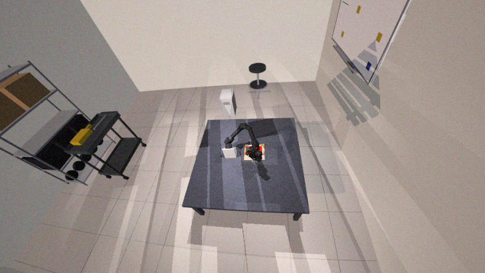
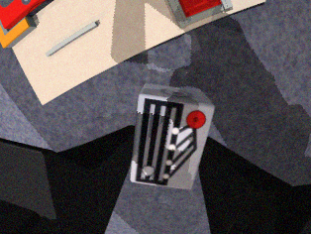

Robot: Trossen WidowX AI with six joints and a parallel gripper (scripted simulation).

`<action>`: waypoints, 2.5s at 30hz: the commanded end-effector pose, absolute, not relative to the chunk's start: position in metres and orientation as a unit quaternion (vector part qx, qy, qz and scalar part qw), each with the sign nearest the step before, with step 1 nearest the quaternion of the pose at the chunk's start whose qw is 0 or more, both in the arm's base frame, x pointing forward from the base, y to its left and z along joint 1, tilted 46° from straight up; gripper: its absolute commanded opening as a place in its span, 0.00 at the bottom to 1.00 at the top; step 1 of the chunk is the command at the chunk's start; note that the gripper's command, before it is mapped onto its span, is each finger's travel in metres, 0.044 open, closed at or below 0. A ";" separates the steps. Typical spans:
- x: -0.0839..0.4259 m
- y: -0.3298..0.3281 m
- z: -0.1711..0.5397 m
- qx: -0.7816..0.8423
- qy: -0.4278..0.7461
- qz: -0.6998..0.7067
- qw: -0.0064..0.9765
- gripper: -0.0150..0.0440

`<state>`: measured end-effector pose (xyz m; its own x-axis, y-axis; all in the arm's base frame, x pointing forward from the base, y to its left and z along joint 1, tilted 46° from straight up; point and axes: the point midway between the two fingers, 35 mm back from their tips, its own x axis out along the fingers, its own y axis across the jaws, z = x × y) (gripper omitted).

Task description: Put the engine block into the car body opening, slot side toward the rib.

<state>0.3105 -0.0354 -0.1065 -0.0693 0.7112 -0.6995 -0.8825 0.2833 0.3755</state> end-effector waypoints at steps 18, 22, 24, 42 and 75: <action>0.312 -0.072 -0.066 -0.101 0.431 0.587 0.678 0.25; 0.316 -0.061 -0.062 -0.083 0.451 0.572 0.680 0.25; 0.318 -0.056 -0.060 -0.074 0.460 0.564 0.682 0.25; 0.330 -0.007 -0.040 0.015 0.536 0.490 0.687 0.25; 0.329 0.089 0.000 0.189 0.635 0.351 0.661 0.25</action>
